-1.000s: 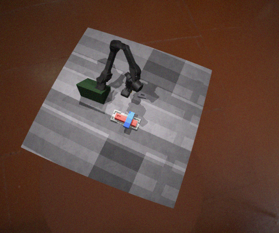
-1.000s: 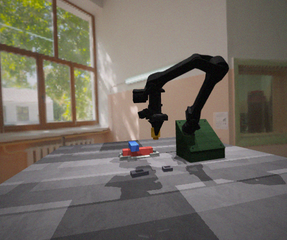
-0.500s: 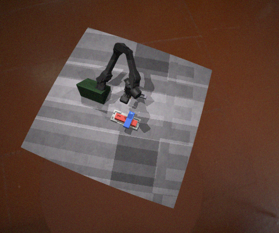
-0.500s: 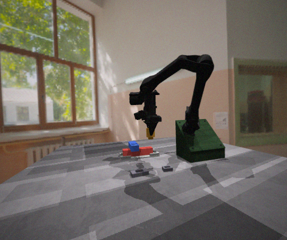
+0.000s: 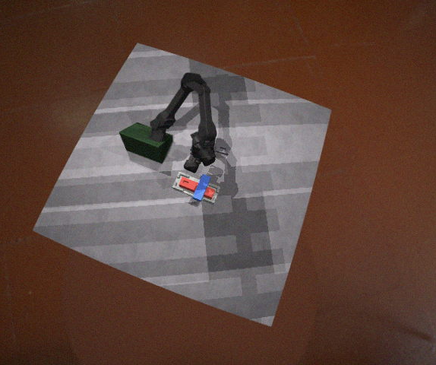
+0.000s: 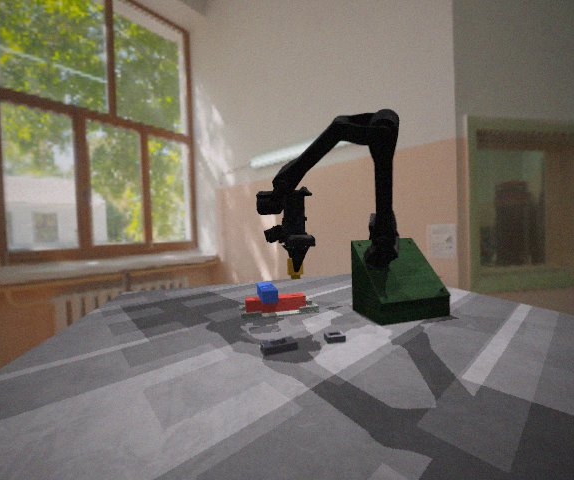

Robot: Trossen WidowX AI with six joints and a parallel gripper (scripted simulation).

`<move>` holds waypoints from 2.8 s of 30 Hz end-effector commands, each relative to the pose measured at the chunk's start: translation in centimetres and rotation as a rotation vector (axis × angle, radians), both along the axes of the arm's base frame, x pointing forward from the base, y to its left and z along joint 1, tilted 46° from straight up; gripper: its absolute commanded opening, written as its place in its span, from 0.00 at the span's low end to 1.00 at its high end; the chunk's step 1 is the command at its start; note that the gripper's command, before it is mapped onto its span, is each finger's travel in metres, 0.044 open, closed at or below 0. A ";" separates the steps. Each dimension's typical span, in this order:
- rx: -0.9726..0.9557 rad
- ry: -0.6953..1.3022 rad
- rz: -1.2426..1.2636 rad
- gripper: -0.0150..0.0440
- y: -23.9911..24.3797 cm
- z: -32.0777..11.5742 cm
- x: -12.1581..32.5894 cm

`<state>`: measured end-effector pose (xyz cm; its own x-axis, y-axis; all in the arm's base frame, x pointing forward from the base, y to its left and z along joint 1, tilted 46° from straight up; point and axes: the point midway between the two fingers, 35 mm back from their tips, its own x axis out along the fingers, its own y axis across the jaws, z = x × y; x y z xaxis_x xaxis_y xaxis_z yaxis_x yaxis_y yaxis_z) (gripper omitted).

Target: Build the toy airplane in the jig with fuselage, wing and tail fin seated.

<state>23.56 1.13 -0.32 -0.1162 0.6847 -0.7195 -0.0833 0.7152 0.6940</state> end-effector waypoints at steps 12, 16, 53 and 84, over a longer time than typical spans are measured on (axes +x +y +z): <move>0.003 -0.016 0.017 0.25 -2.8 -4.5 0.0; 0.006 -0.018 0.020 0.25 -3.4 -5.7 -0.2; 0.020 -0.026 0.033 0.36 -5.0 -9.4 -1.3; 0.022 -0.026 0.033 0.36 -2.3 -12.2 -1.8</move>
